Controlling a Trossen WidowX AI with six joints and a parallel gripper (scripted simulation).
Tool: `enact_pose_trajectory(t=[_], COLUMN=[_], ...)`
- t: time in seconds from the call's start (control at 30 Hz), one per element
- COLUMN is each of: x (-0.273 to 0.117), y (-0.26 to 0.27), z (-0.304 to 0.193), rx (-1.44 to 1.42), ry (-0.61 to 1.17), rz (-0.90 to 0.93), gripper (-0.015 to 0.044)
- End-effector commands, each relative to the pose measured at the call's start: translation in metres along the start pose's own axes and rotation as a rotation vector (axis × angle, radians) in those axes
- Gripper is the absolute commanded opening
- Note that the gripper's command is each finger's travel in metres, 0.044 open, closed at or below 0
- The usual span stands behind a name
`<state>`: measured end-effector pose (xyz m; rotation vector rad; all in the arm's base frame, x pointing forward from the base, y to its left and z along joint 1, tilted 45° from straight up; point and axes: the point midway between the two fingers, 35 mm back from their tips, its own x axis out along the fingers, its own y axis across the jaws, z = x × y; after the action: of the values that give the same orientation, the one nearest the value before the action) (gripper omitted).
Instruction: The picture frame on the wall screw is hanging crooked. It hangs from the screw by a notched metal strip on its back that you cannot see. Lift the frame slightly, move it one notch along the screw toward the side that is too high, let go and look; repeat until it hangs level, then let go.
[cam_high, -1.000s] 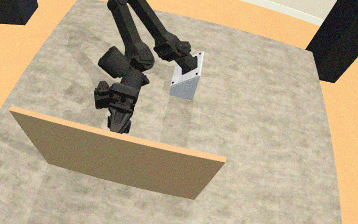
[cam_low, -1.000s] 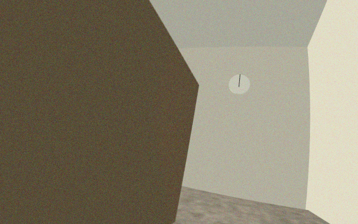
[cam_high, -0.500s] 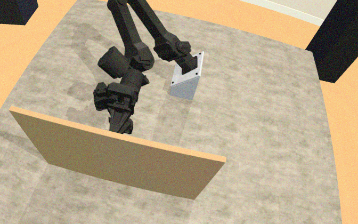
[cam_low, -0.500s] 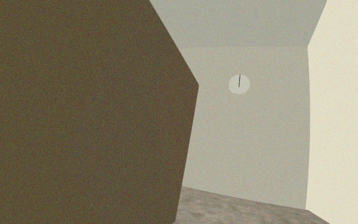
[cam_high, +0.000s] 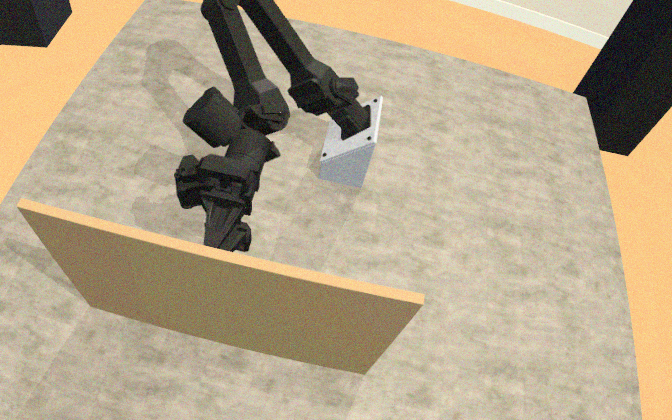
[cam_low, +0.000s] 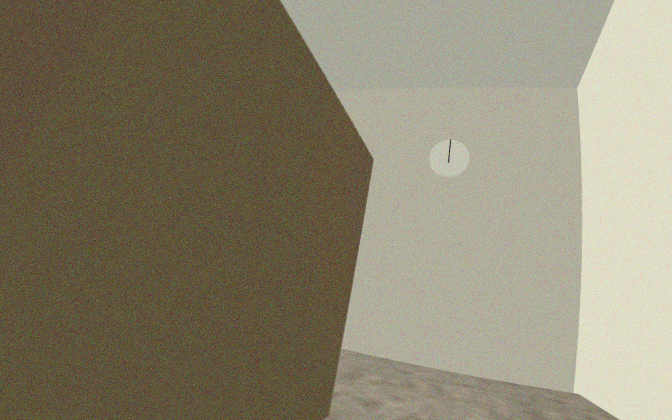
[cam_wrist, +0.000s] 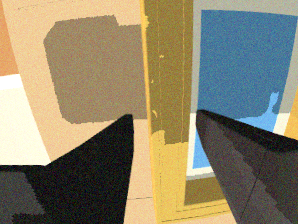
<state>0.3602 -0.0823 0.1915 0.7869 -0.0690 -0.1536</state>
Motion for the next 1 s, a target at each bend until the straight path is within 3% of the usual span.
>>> enact_pose_trajectory(t=[0.0,0.13,0.57,0.77,0.97], x=[0.0,-0.005,-0.096,-0.092,-0.109], y=[0.0,0.001,-0.002,0.004,0.043], z=[0.0,0.002,0.002,0.004,-0.005], rx=[-0.004,-0.011,-0.143,-0.144,-0.253], ry=[0.0,0.0,0.004,-0.005,0.002], rz=[-0.001,-0.001,0.012,0.01,0.011], gripper=[0.026,0.026,0.026,0.026,0.026])
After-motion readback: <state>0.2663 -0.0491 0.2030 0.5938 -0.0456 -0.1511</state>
